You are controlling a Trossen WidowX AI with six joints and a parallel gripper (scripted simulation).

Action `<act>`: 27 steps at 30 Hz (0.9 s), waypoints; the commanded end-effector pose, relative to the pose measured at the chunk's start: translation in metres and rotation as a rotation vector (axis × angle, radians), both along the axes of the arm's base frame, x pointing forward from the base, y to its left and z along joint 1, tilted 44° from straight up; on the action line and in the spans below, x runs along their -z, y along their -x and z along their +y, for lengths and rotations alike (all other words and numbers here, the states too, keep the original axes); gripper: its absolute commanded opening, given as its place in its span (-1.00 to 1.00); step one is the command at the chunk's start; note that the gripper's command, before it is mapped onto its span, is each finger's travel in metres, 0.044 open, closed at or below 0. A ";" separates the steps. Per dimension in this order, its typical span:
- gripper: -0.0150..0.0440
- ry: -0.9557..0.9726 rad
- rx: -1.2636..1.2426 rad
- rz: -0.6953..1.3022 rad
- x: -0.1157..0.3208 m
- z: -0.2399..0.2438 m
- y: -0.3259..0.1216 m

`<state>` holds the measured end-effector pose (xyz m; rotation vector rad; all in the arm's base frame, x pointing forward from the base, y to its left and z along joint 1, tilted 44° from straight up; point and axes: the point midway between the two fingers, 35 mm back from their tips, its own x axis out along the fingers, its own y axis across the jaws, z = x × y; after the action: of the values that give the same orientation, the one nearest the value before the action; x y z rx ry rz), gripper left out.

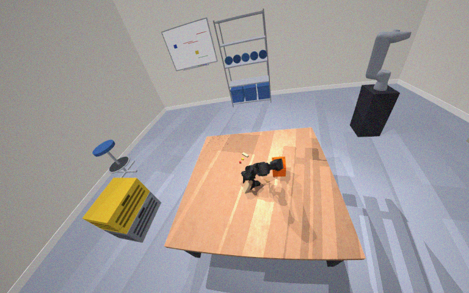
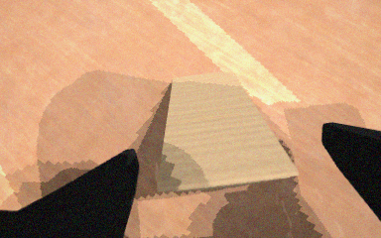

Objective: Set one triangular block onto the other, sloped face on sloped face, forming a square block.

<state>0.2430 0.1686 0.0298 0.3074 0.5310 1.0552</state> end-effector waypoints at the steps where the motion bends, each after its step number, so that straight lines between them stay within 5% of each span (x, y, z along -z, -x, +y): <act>1: 1.00 -0.010 0.008 0.005 0.001 0.005 0.000; 9: 1.00 -0.034 0.012 0.002 0.000 0.015 0.001; 19: 0.11 -0.034 0.012 0.002 0.000 0.015 0.001; 27: -0.07 -0.034 0.012 0.002 0.000 0.015 0.001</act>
<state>0.2418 0.1843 0.0307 0.3392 0.5106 1.0580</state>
